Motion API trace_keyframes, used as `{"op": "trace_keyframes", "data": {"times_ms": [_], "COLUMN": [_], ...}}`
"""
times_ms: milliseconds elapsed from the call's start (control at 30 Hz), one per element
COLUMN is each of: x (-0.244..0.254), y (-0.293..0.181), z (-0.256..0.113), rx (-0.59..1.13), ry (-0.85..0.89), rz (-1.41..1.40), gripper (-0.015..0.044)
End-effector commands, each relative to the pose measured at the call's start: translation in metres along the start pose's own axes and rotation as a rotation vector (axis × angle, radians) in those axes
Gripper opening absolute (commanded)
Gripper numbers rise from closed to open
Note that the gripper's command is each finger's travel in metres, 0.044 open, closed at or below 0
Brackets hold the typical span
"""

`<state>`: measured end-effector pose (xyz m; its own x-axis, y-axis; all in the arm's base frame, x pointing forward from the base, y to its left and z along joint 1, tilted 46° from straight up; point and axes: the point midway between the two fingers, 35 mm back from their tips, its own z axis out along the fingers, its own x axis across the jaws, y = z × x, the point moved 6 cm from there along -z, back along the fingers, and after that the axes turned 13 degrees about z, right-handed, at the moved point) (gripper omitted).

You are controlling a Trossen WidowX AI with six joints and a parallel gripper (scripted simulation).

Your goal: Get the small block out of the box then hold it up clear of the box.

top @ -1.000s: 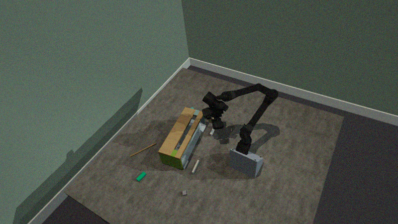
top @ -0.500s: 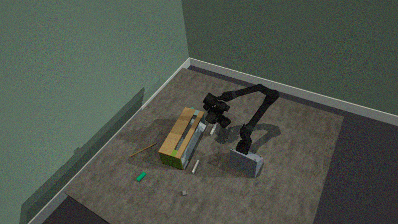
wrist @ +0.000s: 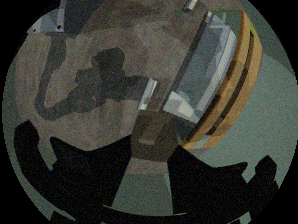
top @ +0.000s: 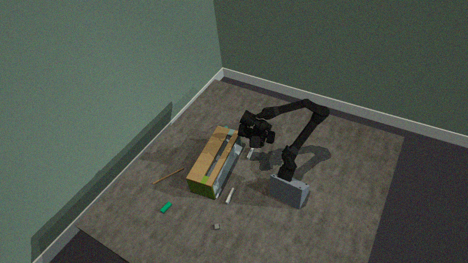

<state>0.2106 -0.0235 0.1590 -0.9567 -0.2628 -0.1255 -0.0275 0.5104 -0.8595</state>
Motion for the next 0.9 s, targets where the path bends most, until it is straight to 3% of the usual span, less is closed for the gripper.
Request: {"op": "trace_keyframes", "data": {"times_ms": [0, 433, 867], "x": [0.002, 0.007, 0.007], "y": [0.0, 0.0, 0.0], "z": [-0.004, -0.014, -0.014], "rx": [0.019, 0.073, 0.073], "ry": [-0.006, -0.015, -0.014], "rz": [-0.186, -0.692, -0.699], "gripper": [0.0, 0.0, 0.0]}}
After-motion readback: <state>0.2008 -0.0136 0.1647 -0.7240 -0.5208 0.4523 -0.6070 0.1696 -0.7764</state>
